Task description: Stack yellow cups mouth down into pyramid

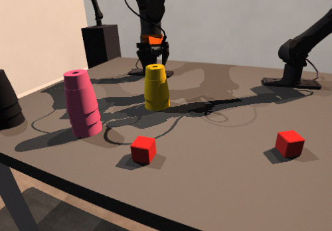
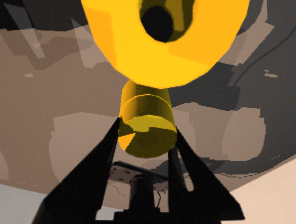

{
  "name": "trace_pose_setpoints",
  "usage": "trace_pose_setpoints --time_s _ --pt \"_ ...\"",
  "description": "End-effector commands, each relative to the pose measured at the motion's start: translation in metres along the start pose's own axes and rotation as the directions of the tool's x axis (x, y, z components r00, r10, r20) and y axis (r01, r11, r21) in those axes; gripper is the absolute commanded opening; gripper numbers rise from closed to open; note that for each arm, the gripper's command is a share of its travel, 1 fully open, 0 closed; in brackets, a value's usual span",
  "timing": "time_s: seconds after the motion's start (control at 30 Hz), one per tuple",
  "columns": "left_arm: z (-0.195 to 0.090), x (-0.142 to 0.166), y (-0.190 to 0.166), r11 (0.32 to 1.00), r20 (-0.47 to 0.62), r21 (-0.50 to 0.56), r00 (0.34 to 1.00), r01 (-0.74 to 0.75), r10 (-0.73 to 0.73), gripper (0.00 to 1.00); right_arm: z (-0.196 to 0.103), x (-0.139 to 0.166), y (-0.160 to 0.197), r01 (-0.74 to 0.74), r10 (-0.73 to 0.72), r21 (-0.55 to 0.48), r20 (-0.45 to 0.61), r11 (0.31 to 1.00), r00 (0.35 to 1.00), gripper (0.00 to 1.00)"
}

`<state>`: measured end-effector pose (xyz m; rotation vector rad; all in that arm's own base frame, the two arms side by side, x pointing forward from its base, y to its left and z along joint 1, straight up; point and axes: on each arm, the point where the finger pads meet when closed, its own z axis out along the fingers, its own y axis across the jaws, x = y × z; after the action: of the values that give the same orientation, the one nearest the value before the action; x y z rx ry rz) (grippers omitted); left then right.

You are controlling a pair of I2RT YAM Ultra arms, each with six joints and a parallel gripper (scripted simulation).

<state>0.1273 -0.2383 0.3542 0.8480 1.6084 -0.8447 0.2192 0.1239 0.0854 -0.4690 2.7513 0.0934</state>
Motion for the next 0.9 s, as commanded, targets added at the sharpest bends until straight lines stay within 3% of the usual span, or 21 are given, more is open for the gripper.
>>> trace_pose_setpoints --time_s 0.0,0.63,0.73,0.8,0.87 --pt "-0.0061 -0.0074 -0.0023 1.0 0.039 0.008 0.999 0.006 -0.007 1.0 0.0012 -0.0012 -0.0022 -0.007 0.007 -0.001 0.017 1.0 1.0 0.0" --pt "-0.0061 -0.0074 -0.0023 1.0 0.039 0.008 0.999 0.006 -0.007 1.0 0.0039 0.0001 -0.0014 -0.003 0.003 0.003 0.01 1.0 1.0 0.0" --pt "-0.0061 -0.0074 -0.0023 1.0 0.039 0.008 0.999 0.006 -0.007 1.0 0.0039 0.0001 -0.0014 -0.003 0.003 0.003 0.01 1.0 1.0 0.34" --pt "-0.0061 -0.0074 -0.0023 1.0 0.039 0.008 0.999 0.006 -0.007 1.0 0.0039 0.0001 -0.0014 -0.003 0.003 0.003 0.01 1.0 1.0 0.34" --pt "-0.0061 -0.0074 -0.0023 1.0 0.039 0.008 0.999 0.006 -0.007 1.0 0.0039 0.0001 -0.0014 -0.003 0.003 0.003 0.01 1.0 1.0 0.57"
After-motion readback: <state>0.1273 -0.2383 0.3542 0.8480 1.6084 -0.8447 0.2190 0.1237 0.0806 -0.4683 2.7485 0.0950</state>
